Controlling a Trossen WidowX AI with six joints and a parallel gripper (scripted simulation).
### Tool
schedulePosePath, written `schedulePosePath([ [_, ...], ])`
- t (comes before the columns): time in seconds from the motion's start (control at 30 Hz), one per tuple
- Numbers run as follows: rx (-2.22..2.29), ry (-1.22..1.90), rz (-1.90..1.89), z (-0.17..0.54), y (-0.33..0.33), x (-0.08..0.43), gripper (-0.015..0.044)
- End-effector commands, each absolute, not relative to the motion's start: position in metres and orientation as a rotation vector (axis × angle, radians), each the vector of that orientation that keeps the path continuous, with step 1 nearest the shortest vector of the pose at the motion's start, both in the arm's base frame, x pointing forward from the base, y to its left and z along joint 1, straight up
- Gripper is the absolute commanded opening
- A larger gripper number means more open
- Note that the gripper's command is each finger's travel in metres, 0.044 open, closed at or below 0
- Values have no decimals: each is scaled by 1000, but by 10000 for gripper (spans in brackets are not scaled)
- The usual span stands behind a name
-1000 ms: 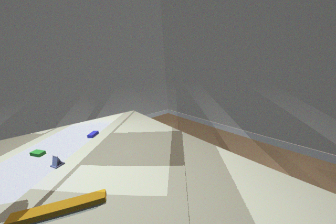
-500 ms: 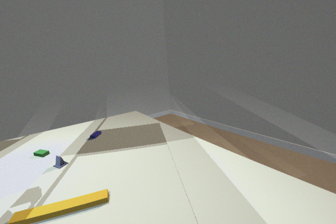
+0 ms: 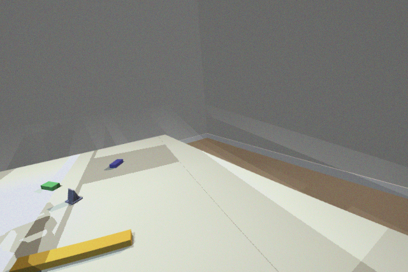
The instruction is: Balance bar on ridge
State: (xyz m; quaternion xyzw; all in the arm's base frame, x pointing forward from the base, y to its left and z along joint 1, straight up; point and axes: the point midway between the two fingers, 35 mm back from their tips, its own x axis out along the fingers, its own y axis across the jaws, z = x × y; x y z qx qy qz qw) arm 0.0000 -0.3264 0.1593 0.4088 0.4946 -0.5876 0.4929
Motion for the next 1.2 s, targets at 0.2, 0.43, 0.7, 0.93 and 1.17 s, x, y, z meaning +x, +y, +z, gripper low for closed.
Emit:
schedulePosePath([
  [0.2, 848, 1292, -1221, 151, -317, 51, 315],
  [0.43, 745, 1340, -1090, 148, -308, 84, 315],
  [0.7, 676, 1376, -941, 140, -289, 124, 315],
  [0.93, 590, 1417, -800, 135, -270, 155, 315],
  [1.17, 495, 1455, -657, 131, -249, 183, 315],
])
